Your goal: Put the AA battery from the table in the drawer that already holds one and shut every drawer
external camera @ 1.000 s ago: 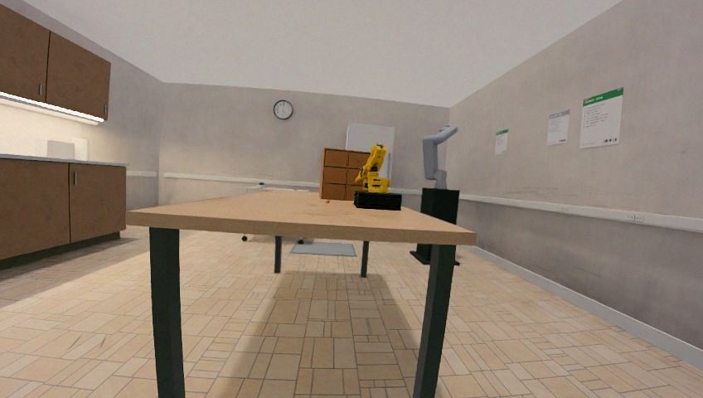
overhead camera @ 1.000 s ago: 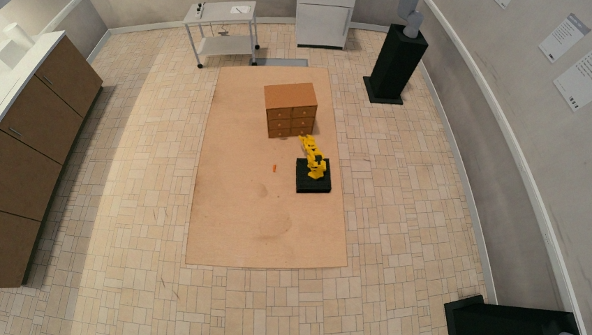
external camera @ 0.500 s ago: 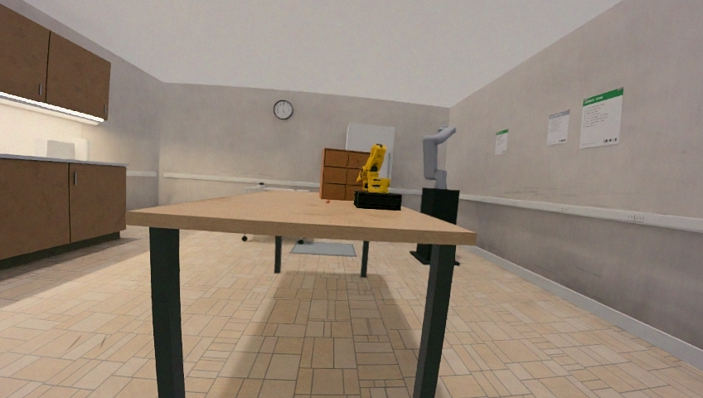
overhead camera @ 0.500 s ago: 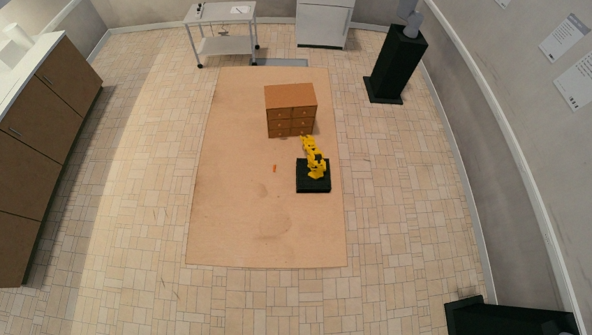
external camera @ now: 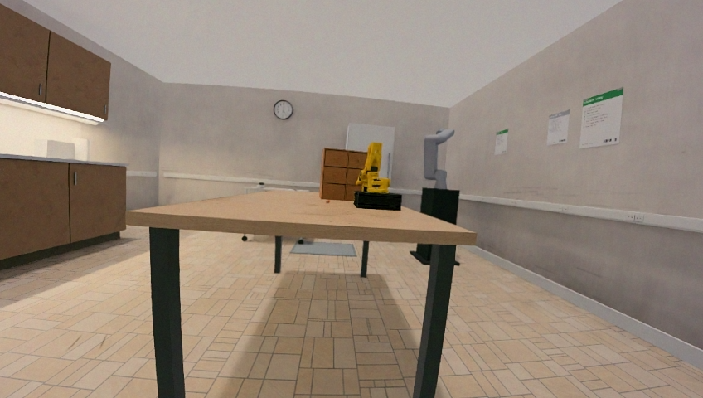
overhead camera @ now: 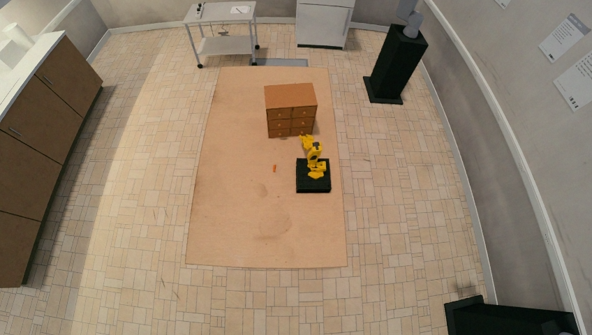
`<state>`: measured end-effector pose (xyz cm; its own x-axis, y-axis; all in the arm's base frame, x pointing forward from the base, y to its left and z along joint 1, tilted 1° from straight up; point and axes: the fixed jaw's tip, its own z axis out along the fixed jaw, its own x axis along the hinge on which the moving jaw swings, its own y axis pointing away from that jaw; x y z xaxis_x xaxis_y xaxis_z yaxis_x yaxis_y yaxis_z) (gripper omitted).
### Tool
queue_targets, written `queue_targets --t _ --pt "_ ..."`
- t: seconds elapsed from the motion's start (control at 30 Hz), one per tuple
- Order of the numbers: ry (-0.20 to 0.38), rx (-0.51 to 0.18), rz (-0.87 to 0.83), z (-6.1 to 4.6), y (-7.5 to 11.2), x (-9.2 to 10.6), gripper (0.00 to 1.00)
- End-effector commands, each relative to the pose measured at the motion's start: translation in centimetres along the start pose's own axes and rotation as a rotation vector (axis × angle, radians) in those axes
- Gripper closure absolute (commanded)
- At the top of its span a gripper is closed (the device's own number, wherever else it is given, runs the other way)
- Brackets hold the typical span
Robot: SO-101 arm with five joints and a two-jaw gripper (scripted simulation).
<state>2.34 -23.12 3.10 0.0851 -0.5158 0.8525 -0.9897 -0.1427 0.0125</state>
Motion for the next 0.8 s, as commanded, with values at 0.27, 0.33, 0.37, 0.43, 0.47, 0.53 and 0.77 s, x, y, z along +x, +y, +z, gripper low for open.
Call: queue_targets --t 0.27,0.33,0.37,0.43,0.47,0.53,0.77 --pt "0.145 -0.010 0.006 1.1 0.3 3.1 0.79" --pt "0.145 -0.010 0.006 1.1 0.3 3.1 0.79" --pt "0.145 -0.010 0.006 1.1 0.3 3.1 0.79" --pt "0.145 -0.010 0.006 1.1 0.3 3.1 0.79" --pt "0.145 -0.010 0.006 1.1 0.3 3.1 0.79" --pt "0.147 -0.010 0.006 1.4 0.3 3.0 0.79" --pt "0.086 -0.009 0.007 2.5 0.2 -0.4 0.79"
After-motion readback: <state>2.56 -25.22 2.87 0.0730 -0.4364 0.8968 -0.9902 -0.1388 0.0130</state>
